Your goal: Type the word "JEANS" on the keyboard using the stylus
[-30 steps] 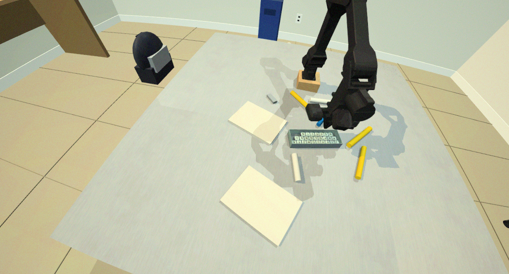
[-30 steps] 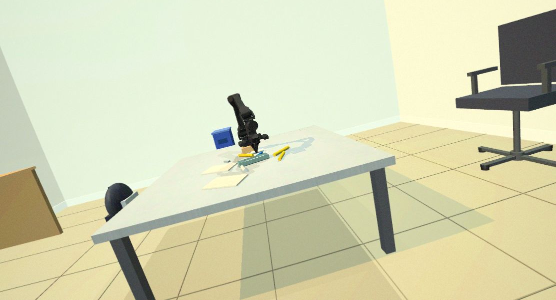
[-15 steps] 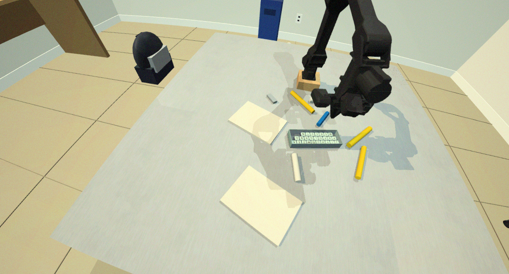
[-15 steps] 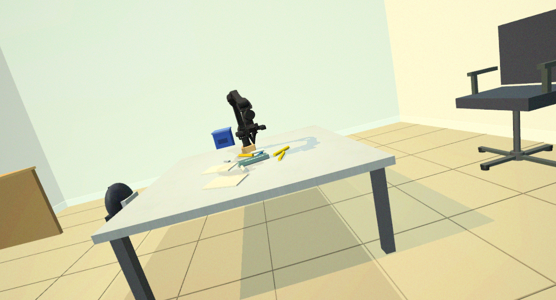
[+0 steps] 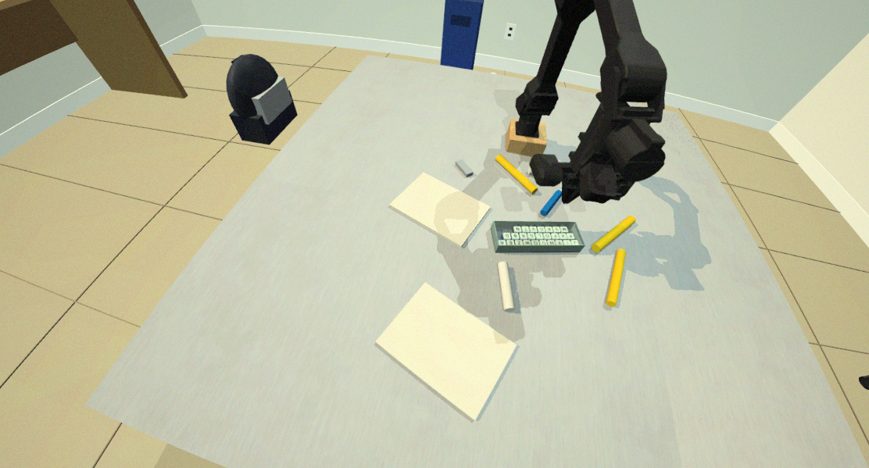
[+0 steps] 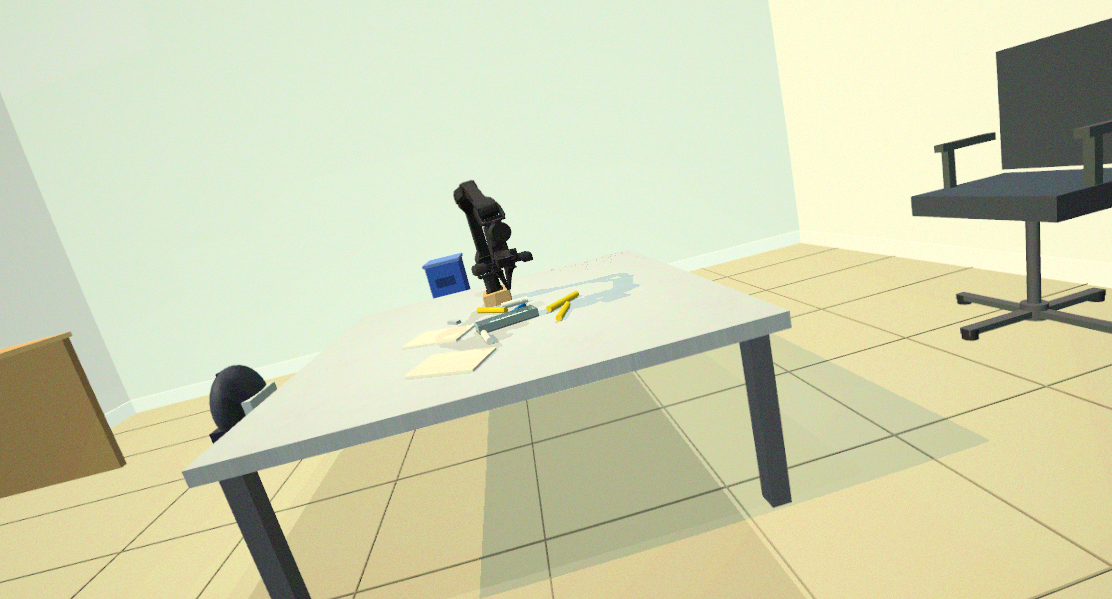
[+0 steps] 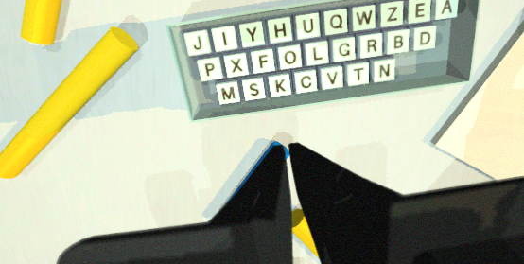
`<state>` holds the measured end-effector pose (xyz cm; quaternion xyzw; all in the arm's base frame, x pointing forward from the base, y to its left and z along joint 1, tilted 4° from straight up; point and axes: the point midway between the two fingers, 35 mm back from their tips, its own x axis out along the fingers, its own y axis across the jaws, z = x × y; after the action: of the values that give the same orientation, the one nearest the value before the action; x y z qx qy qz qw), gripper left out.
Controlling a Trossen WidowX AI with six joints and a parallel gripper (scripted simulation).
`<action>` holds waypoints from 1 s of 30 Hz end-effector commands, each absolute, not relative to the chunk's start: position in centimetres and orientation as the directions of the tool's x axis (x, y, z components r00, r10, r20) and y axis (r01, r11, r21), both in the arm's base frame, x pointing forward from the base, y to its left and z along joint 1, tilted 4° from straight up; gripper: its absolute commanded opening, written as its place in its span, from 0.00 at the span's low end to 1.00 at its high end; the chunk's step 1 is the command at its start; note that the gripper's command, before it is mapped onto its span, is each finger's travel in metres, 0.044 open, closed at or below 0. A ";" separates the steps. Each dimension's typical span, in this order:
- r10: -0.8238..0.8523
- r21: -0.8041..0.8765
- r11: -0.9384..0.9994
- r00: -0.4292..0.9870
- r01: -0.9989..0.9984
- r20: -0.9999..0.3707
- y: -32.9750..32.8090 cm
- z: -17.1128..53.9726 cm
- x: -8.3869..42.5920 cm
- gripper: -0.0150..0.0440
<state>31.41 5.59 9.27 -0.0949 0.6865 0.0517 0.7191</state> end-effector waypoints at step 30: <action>0.141 0.191 -0.525 -0.306 -0.830 -0.942 6.6 5.7 25.0 0.51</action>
<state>27.31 6.30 6.68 -0.4199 0.5449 0.5429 0.4817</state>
